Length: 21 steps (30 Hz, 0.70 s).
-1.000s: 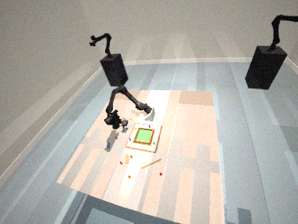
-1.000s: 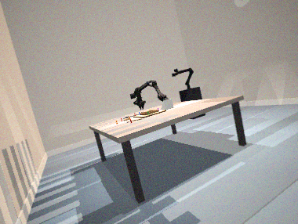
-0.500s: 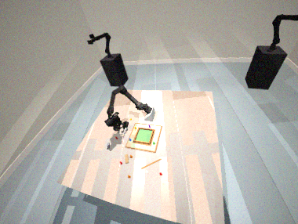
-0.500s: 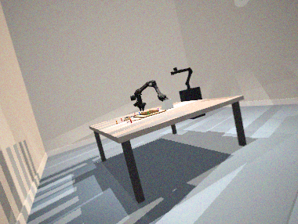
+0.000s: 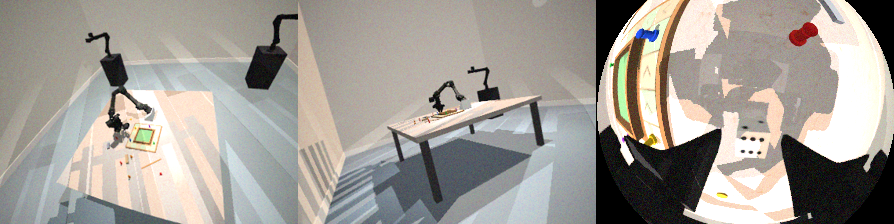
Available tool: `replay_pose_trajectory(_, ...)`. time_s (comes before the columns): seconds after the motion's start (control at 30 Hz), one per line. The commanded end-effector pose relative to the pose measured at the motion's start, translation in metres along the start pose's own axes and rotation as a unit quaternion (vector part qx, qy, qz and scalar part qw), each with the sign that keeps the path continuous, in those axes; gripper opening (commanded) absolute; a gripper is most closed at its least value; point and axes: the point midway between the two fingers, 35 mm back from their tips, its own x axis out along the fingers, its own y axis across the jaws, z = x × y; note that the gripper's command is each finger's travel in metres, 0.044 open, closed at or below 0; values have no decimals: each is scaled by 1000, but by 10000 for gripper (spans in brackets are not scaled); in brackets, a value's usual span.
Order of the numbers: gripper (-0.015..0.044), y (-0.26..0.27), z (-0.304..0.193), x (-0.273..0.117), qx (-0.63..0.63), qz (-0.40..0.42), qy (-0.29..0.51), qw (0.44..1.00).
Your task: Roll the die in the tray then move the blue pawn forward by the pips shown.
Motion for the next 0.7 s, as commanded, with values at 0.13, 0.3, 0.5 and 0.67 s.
replay_pose_trajectory(0.13, 118, 1, 0, 2, -2, 1, -2, 1000)
replay_pose_trajectory(0.3, 84, 1, 0, 2, -2, 1, -2, 1000)
replay_pose_trajectory(0.5, 0, 1, 2, -1, 0, 2, -2, 1000)
replay_pose_trajectory(0.67, 0, 0, 6, -23, 5, 8, -3, 1000)
